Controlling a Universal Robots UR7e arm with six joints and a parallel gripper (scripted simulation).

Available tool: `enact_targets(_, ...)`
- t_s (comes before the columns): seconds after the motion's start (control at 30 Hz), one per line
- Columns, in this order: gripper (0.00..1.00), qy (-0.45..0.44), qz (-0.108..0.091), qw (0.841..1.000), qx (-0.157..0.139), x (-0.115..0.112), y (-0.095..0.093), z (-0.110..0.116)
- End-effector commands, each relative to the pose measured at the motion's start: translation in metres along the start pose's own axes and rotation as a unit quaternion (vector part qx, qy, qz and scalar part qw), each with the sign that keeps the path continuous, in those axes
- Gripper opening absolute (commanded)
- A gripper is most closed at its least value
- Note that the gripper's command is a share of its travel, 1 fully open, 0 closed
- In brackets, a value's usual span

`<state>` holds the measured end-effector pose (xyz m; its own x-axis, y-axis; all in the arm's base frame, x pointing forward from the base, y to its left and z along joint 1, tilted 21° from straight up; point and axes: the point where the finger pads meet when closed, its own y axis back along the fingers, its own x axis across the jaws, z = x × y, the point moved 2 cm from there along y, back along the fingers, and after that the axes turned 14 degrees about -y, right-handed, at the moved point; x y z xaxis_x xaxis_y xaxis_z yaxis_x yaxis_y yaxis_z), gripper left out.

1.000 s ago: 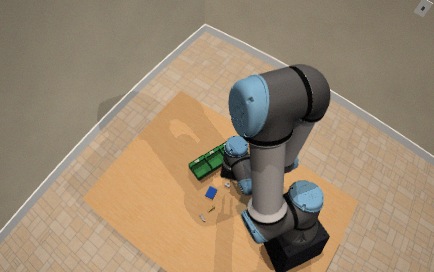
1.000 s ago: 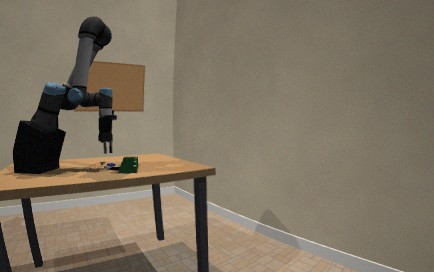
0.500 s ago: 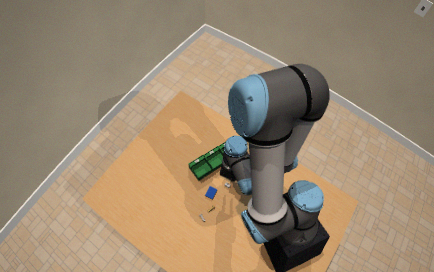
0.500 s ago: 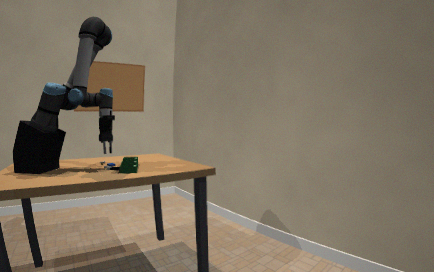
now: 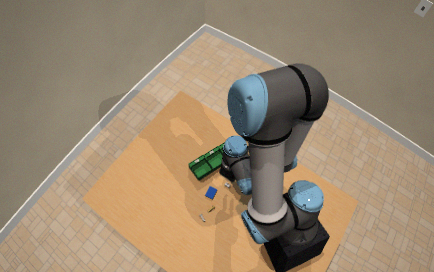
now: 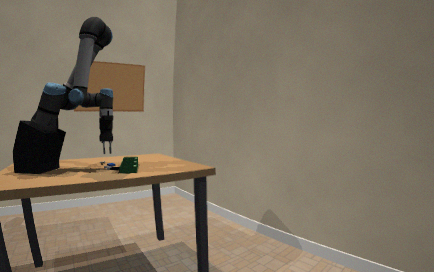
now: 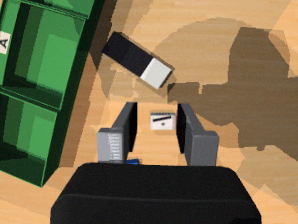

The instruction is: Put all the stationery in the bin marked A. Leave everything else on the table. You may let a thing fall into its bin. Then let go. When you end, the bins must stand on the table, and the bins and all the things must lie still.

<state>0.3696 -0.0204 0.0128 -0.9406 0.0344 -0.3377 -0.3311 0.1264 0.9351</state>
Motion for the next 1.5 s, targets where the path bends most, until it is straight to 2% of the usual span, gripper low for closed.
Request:
enact_targets(0.0,0.62,-0.078,0.000,0.997,0.005,0.0014,-0.0005,0.0000)
enact_targets(0.4,0.62,-0.139,0.000,0.990,0.004,0.0038,-0.0014,0.0006)
enact_targets(0.97,0.62,-0.241,-0.001,0.971,0.004,0.0061,-0.0023,0.0019)
enact_targets(1.47,0.62,-0.340,-0.002,0.940,0.003,0.0092,-0.0037,0.0052)
